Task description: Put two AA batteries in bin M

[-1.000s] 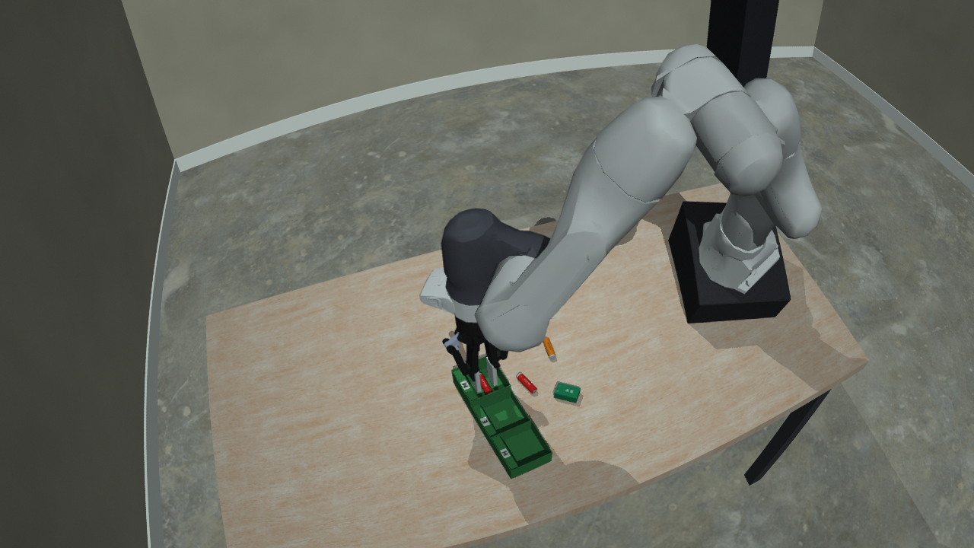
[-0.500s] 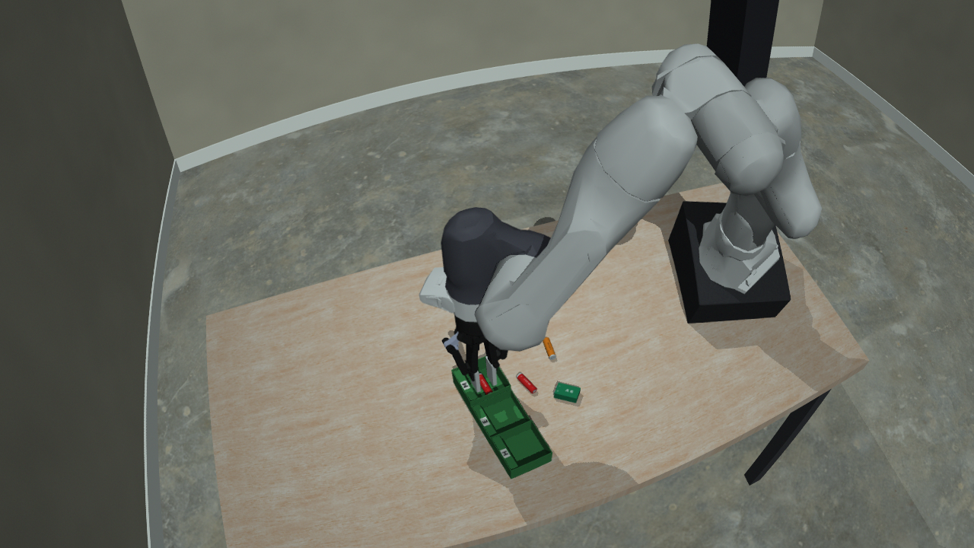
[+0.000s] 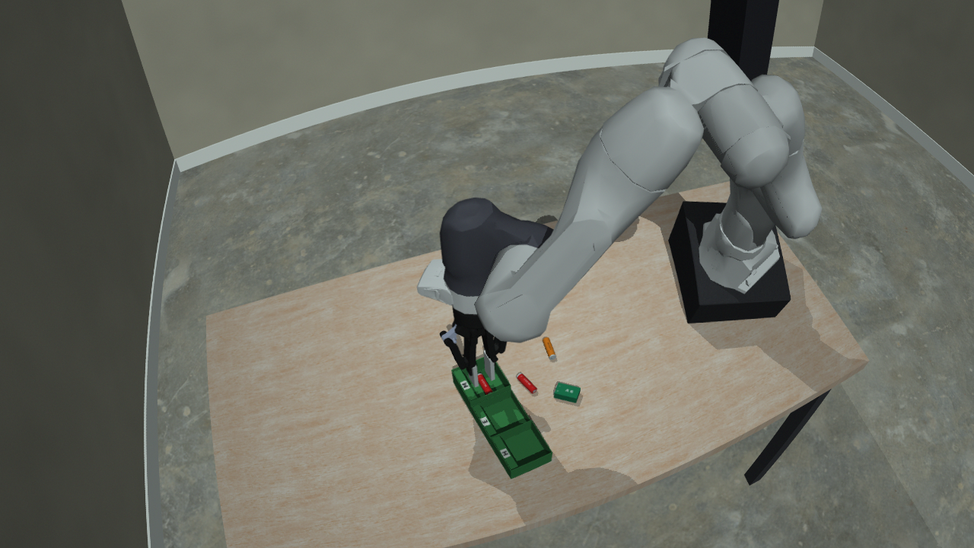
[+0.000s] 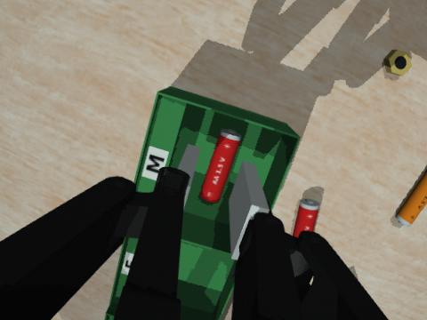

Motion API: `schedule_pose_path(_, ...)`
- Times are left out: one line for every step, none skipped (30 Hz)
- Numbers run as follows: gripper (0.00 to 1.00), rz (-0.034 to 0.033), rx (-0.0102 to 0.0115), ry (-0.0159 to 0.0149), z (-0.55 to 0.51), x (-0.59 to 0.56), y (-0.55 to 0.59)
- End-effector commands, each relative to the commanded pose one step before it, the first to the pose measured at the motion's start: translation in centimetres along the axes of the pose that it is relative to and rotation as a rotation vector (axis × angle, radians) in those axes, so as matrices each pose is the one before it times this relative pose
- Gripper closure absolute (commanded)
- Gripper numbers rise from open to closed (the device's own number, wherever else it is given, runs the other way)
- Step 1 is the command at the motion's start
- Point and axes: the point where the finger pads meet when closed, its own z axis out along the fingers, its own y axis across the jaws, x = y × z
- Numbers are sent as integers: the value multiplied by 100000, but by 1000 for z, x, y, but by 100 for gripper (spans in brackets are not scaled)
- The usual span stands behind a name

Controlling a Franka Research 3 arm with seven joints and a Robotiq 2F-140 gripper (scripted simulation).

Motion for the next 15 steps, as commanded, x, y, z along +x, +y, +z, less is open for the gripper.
schedule_pose_path(83,557,-656,-231,-406,-112,223)
schedule_pose_path(83,0,0,0,-133,0,0)
schedule_pose_path(83,0,0,0,-133,0,0)
schedule_pose_path(83,0,0,0,-133,0,0)
schedule_pose_path(83,0,0,0,-133,0,0)
schedule_pose_path(83,0,0,0,-67,0,0)
schedule_pose_path(83,0,0,0,-500,0,0)
schedule_pose_path(83,0,0,0,0,0,0)
schedule_pose_path(83,0,0,0,0,0,0)
schedule_pose_path(83,0,0,0,-500,0,0)
schedule_pose_path(83,0,0,0,-500,0,0)
schedule_pose_path(83,0,0,0,-500,0,0)
schedule_pose_path(83,0,0,0,-140,0,0)
schedule_pose_path(83,0,0,0,0,0,0)
schedule_pose_path(83,0,0,0,0,0,0)
